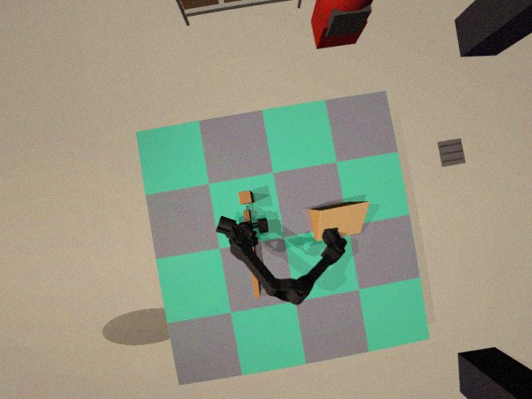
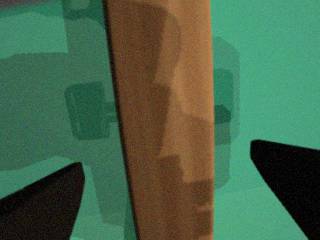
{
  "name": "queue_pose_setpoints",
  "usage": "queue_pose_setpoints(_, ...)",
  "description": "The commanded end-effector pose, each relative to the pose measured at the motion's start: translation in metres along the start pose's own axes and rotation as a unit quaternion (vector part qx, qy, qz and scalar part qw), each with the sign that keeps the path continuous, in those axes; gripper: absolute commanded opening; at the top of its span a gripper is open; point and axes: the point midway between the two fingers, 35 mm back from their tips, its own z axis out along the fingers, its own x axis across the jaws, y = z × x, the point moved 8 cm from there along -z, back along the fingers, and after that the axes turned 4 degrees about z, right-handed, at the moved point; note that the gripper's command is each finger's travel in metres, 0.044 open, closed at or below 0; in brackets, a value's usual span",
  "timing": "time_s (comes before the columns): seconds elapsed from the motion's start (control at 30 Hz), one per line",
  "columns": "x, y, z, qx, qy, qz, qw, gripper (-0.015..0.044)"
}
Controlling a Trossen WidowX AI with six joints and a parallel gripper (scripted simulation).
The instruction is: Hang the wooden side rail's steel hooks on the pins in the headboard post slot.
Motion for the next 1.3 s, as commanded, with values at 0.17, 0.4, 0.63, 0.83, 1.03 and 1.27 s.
queue_pose_setpoints(0.17,0.0031,-0.0006,0.0094,-0.005,0.003,0.006,1.0,0.0414)
queue_pose_setpoints(0.4,0.0031,-0.0006,0.0094,-0.005,0.003,0.006,1.0,0.023)
queue_pose_setpoints(0.63,0.0031,-0.0006,0.0094,-0.005,0.003,0.006,1.0,0.0085)
queue_pose_setpoints(0.83,0.0031,-0.0006,0.0094,-0.005,0.003,0.006,1.0,0.0006)
queue_pose_setpoints(1.03,0.0031,-0.0006,0.0094,-0.005,0.003,0.006,1.0,0.0)
queue_pose_setpoints(1.27,0.0055,-0.0009,0.0086,-0.005,0.003,0.006,1.0,0.0)
